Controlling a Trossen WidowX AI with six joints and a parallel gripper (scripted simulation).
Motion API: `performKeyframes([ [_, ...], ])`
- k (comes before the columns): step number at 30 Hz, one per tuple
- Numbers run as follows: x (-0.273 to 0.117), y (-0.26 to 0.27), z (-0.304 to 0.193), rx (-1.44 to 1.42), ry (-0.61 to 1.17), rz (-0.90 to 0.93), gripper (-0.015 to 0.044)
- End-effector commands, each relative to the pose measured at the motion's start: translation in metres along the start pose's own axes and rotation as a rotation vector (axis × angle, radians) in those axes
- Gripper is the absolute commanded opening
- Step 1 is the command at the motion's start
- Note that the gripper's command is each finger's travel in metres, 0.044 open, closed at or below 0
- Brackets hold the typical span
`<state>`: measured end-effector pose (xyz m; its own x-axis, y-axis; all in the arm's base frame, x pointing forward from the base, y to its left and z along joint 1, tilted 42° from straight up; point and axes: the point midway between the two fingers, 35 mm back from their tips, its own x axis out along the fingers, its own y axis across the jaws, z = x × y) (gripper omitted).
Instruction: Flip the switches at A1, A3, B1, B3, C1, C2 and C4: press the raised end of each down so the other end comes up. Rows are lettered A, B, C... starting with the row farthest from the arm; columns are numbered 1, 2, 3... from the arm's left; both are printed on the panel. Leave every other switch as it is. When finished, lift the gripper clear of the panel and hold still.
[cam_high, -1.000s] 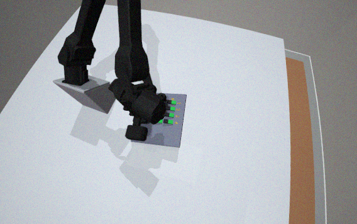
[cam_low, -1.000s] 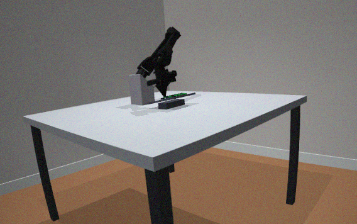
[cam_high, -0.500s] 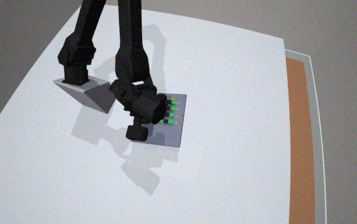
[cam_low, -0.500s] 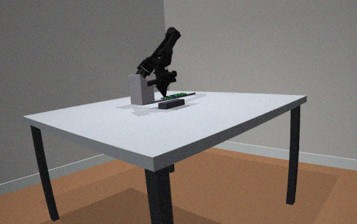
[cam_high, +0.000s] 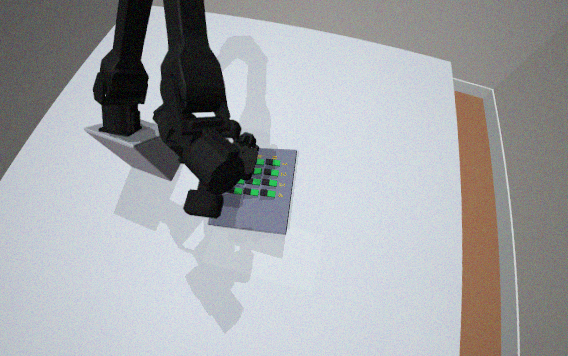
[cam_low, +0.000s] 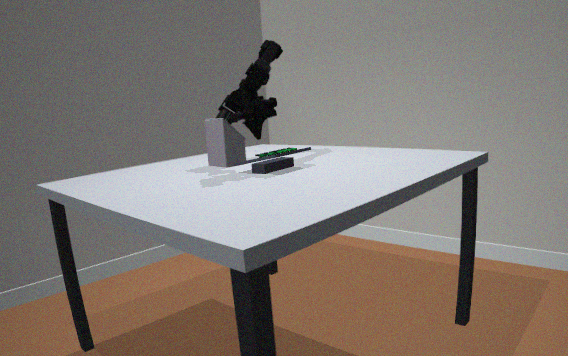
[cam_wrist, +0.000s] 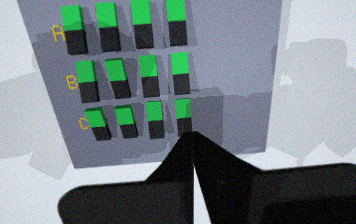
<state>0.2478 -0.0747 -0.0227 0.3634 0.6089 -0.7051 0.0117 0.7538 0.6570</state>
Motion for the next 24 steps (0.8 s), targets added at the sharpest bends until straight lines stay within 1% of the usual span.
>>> performKeyframes([
  [1,-0.012,0.001,0.0,-0.01,-0.001,-0.003,0.0],
  [3,-0.013,0.009,0.008,-0.01,0.0,-0.004,0.0],
  [5,-0.017,0.031,0.025,-0.01,-0.001,-0.003,0.0],
  [7,-0.018,0.041,0.031,-0.01,-0.001,-0.001,0.0],
  [24,-0.018,0.041,0.031,-0.01,-0.001,-0.001,0.0],
])
